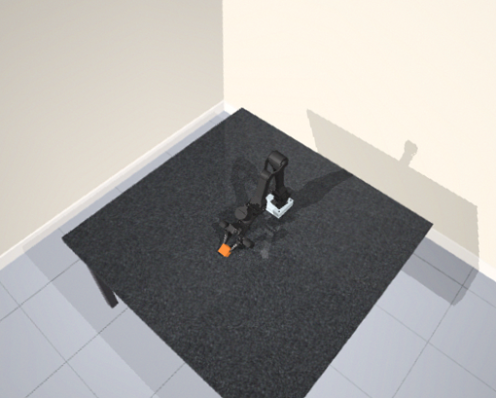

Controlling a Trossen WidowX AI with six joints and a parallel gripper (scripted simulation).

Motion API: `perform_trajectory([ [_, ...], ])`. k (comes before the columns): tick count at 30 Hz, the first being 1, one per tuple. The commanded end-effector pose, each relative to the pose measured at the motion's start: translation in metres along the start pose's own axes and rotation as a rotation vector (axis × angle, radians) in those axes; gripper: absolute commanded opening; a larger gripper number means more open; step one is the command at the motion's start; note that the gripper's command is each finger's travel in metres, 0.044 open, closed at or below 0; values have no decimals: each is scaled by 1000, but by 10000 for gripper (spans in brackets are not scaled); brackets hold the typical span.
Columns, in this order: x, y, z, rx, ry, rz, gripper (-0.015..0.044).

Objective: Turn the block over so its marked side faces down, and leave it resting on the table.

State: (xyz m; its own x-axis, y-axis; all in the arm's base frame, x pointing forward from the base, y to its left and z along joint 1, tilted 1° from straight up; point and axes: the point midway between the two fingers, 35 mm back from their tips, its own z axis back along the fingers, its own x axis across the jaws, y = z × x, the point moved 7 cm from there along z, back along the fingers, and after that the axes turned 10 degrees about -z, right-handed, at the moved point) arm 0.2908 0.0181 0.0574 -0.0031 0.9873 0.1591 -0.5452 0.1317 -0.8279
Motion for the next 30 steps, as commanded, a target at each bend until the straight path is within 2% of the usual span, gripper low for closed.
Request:
perform_trajectory([
  [1, -1, 11, 7, -43, -14, -5, 0],
  [22, -1, 12, 11, -90, -23, -5, 0],
  [30, -1, 12, 11, -90, -23, -5, 210],
])
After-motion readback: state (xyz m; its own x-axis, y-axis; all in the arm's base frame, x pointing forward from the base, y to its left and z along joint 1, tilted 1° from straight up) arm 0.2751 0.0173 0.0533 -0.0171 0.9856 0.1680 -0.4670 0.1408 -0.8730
